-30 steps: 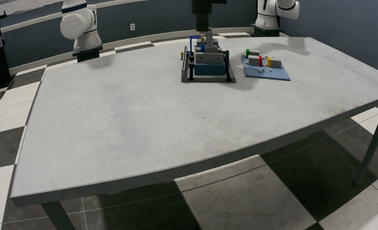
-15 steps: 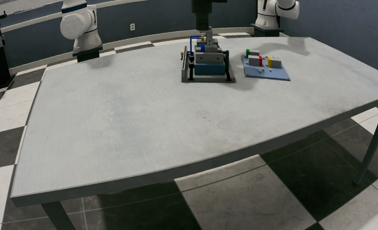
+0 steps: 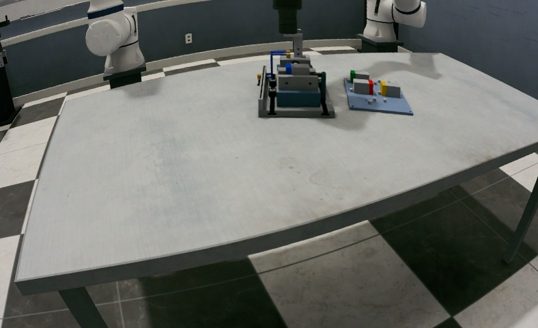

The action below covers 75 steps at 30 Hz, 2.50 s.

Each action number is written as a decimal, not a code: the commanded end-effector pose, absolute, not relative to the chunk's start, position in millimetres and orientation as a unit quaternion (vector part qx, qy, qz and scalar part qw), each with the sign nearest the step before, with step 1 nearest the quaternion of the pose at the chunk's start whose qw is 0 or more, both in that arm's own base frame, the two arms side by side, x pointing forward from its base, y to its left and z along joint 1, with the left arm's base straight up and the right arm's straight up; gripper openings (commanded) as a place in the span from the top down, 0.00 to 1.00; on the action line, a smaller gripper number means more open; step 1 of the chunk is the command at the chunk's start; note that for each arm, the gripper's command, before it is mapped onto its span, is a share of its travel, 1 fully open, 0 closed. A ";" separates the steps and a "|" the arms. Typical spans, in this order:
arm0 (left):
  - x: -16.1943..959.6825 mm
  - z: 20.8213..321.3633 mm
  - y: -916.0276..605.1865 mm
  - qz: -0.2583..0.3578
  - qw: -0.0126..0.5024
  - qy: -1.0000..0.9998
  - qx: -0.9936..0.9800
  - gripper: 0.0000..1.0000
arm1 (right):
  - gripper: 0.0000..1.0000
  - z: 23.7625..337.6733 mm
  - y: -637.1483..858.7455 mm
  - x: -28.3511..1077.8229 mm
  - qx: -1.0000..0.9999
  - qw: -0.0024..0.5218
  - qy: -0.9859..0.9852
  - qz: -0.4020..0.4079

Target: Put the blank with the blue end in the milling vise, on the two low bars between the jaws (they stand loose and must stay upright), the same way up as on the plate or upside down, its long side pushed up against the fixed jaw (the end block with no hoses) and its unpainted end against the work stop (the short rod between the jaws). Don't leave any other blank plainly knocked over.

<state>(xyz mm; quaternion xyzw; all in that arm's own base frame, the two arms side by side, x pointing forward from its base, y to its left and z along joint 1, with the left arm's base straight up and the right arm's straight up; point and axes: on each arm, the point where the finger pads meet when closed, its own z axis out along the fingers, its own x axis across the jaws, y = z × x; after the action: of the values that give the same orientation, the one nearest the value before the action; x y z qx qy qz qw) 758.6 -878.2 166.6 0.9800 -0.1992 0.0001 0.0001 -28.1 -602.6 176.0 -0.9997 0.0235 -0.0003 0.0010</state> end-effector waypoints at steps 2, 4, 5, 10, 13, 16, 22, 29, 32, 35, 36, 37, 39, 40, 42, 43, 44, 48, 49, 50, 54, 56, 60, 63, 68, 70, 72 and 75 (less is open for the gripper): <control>758.9 182.0 -878.6 0.001 0.001 -0.199 0.980 0.00 | 0.00 177.0 -603.3 -28.4 -1.000 0.000 0.023 0.000; 758.9 182.0 -878.6 0.001 0.001 -0.199 0.980 0.00 | 0.00 177.0 -603.3 -28.4 -1.000 0.000 0.023 0.000; 758.9 184.4 -878.6 0.001 0.001 -0.199 0.980 0.00 | 0.00 177.0 -603.3 -28.4 -1.000 0.000 0.023 0.000; 758.8 196.5 -878.5 0.001 0.001 -0.199 0.980 0.00 | 0.00 177.0 -603.3 -28.4 -1.000 0.000 0.023 0.000; 758.8 203.8 -878.5 0.001 0.001 -0.199 0.980 0.00 | 0.00 177.0 -603.3 -28.4 -1.000 0.000 0.023 0.000; 758.8 211.1 -878.5 0.001 0.001 -0.199 0.980 0.00 | 0.00 177.0 -603.3 -28.4 -1.000 0.000 0.023 0.000; 758.8 218.4 -878.5 0.001 0.001 -0.199 0.980 0.00 | 0.00 177.0 -603.3 -28.4 -1.000 0.000 0.023 0.000; 758.8 219.2 -878.5 0.001 0.001 -0.199 0.980 0.00 | 0.00 177.0 -603.3 -28.4 -1.000 0.000 0.023 0.000; 758.8 219.5 -878.5 0.001 0.001 -0.199 0.980 0.00 | 0.00 177.0 -603.3 -28.4 -1.000 0.000 0.023 0.000; 758.8 219.8 -878.5 0.001 0.001 -0.199 0.980 0.00 | 0.00 177.0 -603.3 -28.4 -1.000 0.000 0.023 0.000; 758.8 219.9 -878.5 0.001 0.001 -0.199 0.980 0.00 | 0.00 177.0 -603.3 -28.4 -1.000 0.000 0.023 0.000; 758.8 219.9 -878.5 0.001 0.001 -0.199 0.980 0.00 | 0.00 177.0 -603.3 -28.4 -1.000 0.000 0.023 0.000; 758.8 219.8 -878.5 0.001 0.001 -0.199 0.980 0.00 | 0.00 177.0 -603.3 -28.4 -1.000 0.000 0.023 0.000; 758.8 219.8 -878.5 0.001 0.001 -0.199 0.980 0.00 | 0.00 177.0 -603.3 -28.4 -1.000 0.000 0.023 0.000; 758.8 219.8 -878.5 0.001 0.001 -0.199 0.980 0.00 | 0.00 177.0 -603.3 -28.4 -1.000 0.000 0.023 0.000; 758.8 219.8 -878.5 0.001 0.001 -0.199 0.980 0.00 | 0.00 177.0 -603.3 -28.4 -1.000 0.000 0.023 0.000; 758.8 219.8 -878.5 0.001 0.001 -0.199 0.980 0.00 | 0.00 177.0 -603.3 -28.4 -1.000 0.000 0.023 0.000; 758.8 219.8 -878.5 0.001 0.001 -0.199 0.980 0.00 | 0.00 177.0 -603.3 -28.4 -1.000 0.000 0.023 0.000; 758.8 219.8 -878.5 0.001 0.001 -0.199 0.980 0.00 | 0.00 177.0 -603.3 -28.4 -1.000 0.000 0.023 0.000; 758.8 219.8 -878.5 0.001 0.001 -0.199 0.980 0.00 | 0.00 177.0 -603.3 -28.4 -1.000 0.000 0.023 0.000; 758.8 219.8 -878.5 0.001 0.001 -0.199 0.980 0.00 | 0.00 177.0 -603.3 -28.4 -1.000 0.000 0.023 0.000; 758.8 219.8 -878.5 0.001 0.001 -0.199 0.980 0.00 | 0.00 177.0 -603.3 -28.4 -1.000 0.000 0.023 0.000; 758.8 219.8 -878.5 0.001 0.001 -0.199 0.980 0.00 | 0.00 177.0 -603.3 -28.4 -1.000 0.000 0.023 0.000; 758.8 219.8 -878.5 0.001 0.001 -0.199 0.980 0.00 | 0.00 177.0 -603.3 -28.4 -1.000 0.000 0.023 0.000; 758.8 219.8 -878.5 0.001 0.001 -0.199 0.980 0.00 | 0.00 177.0 -603.3 -28.4 -1.000 0.000 0.023 0.000; 758.8 219.8 -878.5 0.001 0.001 -0.199 0.980 0.00 | 0.00 177.0 -603.3 -28.4 -1.000 0.000 0.023 0.000; 758.8 219.8 -878.5 0.001 0.001 -0.199 0.980 0.00 | 0.00 177.0 -603.3 -28.4 -1.000 0.000 0.023 0.000; 758.8 219.8 -878.5 0.001 0.001 -0.199 0.980 0.00 | 0.00 177.0 -603.3 -28.4 -1.000 0.000 0.023 0.000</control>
<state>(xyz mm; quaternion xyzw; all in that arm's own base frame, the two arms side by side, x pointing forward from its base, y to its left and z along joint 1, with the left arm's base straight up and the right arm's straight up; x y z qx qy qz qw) 758.6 -878.2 217.9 0.9800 -0.1992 -0.0001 -0.0001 -28.1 -602.6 176.0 -0.9997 0.0235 -0.0003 0.0010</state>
